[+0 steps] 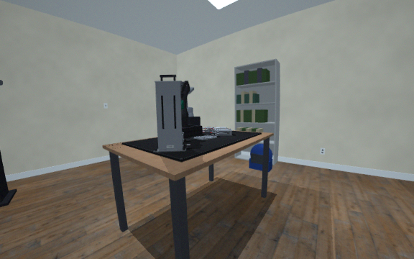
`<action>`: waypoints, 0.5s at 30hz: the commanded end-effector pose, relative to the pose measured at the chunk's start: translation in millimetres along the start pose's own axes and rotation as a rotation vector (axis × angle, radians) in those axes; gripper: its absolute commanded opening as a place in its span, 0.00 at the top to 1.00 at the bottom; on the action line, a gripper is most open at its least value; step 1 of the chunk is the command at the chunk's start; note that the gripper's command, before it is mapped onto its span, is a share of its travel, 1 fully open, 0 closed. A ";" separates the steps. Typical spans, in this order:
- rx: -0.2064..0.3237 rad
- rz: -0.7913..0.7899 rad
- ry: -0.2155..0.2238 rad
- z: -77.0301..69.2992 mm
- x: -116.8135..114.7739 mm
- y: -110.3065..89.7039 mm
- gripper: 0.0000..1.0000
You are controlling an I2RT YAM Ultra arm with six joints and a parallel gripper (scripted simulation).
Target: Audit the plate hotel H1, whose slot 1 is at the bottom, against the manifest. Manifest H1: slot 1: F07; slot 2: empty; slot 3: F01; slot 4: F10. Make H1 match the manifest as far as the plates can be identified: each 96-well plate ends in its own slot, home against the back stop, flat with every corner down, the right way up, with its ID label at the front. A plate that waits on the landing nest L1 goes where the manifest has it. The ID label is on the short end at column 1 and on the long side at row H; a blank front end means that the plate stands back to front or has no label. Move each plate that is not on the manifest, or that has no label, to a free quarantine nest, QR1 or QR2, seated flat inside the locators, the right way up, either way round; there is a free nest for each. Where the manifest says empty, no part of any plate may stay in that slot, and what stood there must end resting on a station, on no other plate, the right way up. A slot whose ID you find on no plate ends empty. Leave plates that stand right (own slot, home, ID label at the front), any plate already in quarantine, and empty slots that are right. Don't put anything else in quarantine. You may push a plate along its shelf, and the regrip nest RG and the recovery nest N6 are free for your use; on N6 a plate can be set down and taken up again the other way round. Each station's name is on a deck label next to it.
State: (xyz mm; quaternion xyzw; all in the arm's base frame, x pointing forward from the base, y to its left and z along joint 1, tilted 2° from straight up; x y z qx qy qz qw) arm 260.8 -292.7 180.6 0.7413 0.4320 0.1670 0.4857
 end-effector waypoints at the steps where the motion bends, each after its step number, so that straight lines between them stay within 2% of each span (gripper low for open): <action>1: -0.023 -0.003 -0.007 -1.2 -1.9 7.6 0.00; 9: -0.023 -0.003 -0.007 -1.2 -1.9 7.6 0.00; 15: -0.023 -0.003 -0.007 -9.7 -0.8 2.5 0.00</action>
Point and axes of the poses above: the point where the finger pads meet when closed, its own z axis out along the fingers, its own x axis across the jaws, y = z × x, the point moved 1 cm from there along -z, back along the fingers, and after that the axes turned 12 degrees about -z, right-handed, at the moved point
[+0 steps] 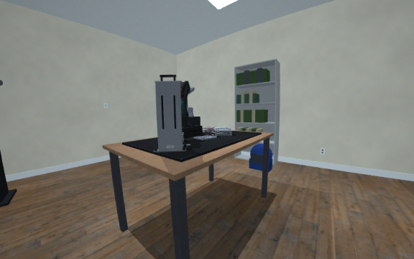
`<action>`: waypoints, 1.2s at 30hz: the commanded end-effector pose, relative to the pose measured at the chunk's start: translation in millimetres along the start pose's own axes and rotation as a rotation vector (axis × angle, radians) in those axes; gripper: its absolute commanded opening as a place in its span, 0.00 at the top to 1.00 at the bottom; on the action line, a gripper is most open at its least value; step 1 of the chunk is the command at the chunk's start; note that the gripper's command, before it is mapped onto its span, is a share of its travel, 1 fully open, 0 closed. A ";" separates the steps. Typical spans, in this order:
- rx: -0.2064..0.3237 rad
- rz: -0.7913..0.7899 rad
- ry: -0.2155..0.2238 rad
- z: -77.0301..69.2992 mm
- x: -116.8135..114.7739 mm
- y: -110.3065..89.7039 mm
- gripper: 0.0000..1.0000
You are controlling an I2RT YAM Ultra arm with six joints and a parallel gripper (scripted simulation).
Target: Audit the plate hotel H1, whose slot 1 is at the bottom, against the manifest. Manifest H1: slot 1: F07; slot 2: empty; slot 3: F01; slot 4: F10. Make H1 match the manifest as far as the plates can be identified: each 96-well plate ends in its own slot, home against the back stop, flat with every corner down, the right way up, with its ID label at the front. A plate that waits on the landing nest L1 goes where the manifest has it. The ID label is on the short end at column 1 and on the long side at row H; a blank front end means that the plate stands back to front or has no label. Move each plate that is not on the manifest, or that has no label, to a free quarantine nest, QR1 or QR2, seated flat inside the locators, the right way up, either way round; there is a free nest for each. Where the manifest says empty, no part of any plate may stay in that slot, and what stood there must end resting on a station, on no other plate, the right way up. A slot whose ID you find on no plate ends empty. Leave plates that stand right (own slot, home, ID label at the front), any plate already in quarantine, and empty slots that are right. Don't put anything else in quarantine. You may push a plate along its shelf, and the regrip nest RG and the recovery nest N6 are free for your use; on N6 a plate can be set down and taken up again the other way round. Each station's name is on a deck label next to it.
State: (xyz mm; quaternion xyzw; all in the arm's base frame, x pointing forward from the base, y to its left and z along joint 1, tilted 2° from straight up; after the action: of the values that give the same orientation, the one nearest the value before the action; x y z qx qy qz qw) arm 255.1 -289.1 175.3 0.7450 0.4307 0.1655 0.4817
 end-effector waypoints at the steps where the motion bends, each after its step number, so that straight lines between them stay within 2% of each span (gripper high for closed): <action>1: -0.033 -0.008 -0.006 -7.9 -1.2 9.4 0.00; 13: -0.033 -0.008 -0.005 -22.1 0.5 0.8 0.00; 36: -0.033 -0.008 -0.005 -4.4 6.6 -28.9 0.00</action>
State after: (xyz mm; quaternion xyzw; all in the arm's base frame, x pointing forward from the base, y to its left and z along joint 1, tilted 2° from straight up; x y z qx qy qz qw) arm 238.3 -271.9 140.4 0.7487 0.4324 0.1659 0.4743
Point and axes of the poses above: the point where the finger pads meet when closed, its own z axis out along the fingers, its own x axis across the jaws, y = z × x, the point moved 1 cm from there along -z, back along the fingers, and after that the axes turned 12 degrees about -z, right-handed, at the moved point
